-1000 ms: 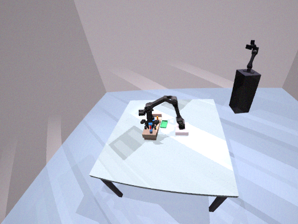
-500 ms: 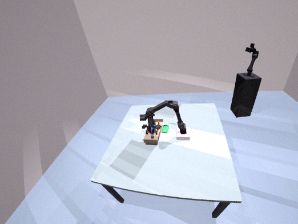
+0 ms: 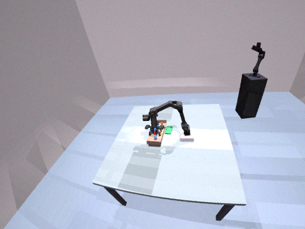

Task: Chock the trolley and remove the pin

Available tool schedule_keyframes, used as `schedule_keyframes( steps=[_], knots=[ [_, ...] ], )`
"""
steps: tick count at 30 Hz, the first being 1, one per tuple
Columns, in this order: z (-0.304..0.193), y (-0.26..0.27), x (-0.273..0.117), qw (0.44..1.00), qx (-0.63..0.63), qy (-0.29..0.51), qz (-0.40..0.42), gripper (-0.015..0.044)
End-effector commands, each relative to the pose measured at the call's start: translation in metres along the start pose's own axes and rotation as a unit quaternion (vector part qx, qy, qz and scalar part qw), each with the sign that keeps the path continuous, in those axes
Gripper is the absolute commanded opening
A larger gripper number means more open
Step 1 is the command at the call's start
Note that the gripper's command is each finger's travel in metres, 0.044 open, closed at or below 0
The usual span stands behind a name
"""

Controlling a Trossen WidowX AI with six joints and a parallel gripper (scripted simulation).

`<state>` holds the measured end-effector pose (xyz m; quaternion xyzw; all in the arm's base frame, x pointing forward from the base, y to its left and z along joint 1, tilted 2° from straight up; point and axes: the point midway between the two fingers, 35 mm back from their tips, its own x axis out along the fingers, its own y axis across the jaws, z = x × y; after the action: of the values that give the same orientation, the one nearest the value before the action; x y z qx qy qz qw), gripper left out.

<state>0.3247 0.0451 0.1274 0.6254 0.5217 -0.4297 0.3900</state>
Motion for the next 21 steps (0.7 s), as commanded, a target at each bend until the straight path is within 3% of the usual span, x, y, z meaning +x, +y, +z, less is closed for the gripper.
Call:
schedule_keyframes(
  steps=[1,21],
  knots=[
    [-0.001,0.0,-0.005,1.0,-0.002,0.001,0.002,0.0],
    [-0.002,0.0,-0.018,1.0,-0.002,0.001,0.002,0.0]
  ],
)
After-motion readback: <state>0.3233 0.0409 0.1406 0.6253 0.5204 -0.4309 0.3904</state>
